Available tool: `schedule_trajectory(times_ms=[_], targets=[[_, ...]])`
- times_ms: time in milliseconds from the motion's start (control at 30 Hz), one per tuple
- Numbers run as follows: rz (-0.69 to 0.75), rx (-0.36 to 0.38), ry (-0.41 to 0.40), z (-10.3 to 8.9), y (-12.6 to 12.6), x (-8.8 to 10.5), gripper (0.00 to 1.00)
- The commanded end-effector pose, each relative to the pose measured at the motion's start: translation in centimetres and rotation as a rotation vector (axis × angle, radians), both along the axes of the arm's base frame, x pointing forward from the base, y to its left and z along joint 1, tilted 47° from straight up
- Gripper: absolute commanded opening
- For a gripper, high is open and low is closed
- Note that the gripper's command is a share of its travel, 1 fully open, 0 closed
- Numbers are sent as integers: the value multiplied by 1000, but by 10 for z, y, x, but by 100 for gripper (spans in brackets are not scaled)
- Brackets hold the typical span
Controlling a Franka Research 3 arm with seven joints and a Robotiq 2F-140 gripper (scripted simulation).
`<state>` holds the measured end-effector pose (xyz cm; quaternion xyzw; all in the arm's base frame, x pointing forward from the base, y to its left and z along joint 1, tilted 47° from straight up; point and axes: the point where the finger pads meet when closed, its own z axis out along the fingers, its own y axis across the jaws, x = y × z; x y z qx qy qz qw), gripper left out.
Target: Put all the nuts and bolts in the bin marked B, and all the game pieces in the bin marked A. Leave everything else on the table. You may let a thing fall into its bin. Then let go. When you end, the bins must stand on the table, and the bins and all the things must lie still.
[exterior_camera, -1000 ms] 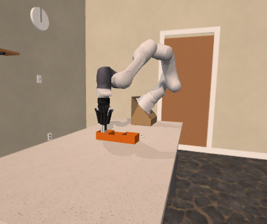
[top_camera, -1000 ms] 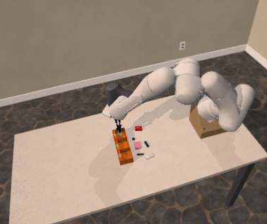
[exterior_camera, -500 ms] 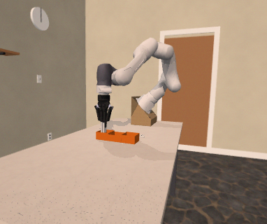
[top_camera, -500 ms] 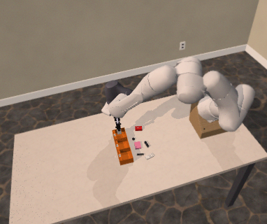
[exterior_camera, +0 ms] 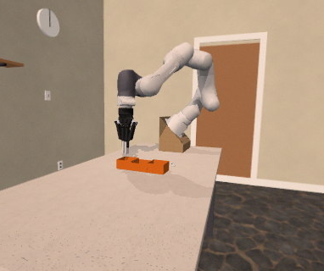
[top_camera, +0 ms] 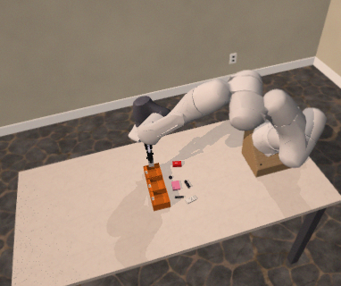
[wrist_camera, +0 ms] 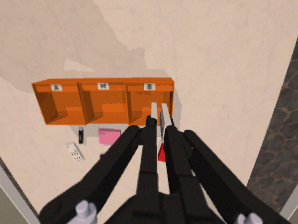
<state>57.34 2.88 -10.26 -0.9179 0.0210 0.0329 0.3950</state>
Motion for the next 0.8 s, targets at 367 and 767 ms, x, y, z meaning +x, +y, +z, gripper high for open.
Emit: schedule_trajectory(times_ms=[367,767], targets=[[4,4,11,4,-3,-3,5],[4,4,11,48,38,-4,5]])
